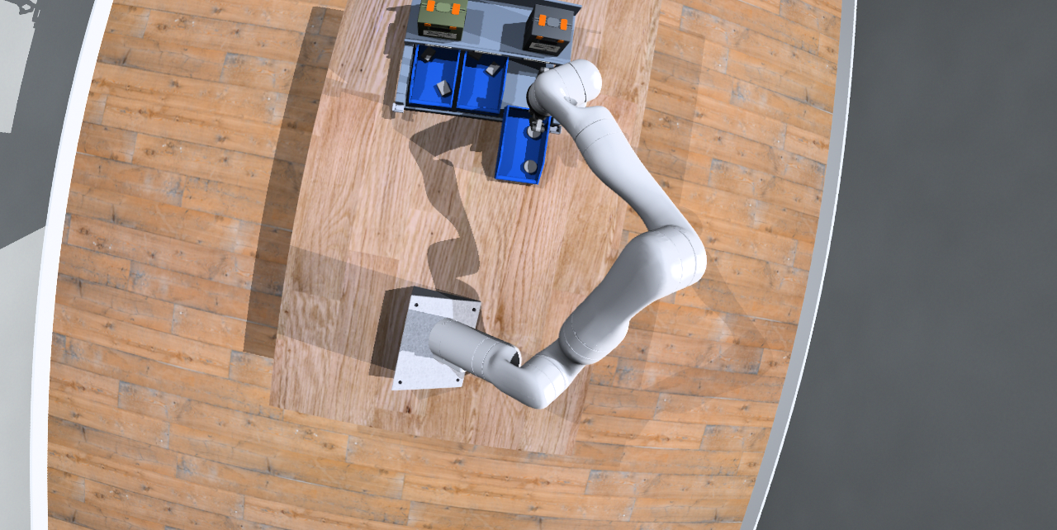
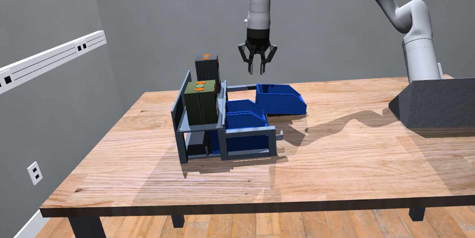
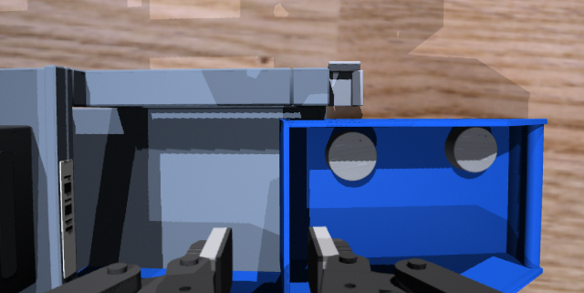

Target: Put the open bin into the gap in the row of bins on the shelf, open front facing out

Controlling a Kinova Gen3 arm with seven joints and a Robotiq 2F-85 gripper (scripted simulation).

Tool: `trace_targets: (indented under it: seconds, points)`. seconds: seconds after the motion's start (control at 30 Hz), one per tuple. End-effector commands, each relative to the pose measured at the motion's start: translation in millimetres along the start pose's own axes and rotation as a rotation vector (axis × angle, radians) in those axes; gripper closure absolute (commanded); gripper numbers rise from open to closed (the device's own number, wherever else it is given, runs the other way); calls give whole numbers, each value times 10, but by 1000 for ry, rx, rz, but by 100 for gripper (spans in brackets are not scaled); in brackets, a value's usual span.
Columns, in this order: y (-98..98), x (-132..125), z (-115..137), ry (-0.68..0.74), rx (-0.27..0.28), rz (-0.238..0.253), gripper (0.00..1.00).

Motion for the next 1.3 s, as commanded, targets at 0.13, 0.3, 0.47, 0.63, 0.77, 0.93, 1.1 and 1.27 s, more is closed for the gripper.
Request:
trace_targets:
  seconds: [0.13, 0.3, 0.47, 0.63, 0.77, 0.93, 1.1, 1.27]
  points:
    - [-10, -5, -3, 0, -1, 2, 61]
    - [-10, -5, -3, 0, -1, 2, 61]
    - [26, 273, 31, 0, 6, -60, 61]
    - [50, 457, 54, 0, 11, -101, 61]
    - [50, 457, 54, 0, 11, -101, 61]
    - [50, 457, 54, 0, 11, -101, 61]
    - [110, 950, 114, 0, 11, -101, 61]
    - [110, 950, 114, 0, 11, -101, 61]
Point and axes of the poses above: the point where the finger pads meet when closed, its own y axis out along the fingers, its own x axis across the jaws, z = x × y, the point moved 3 cm from there along -y, back along the fingers, and after that the axes turned 7 degrees about y, right-handed, at the moved point
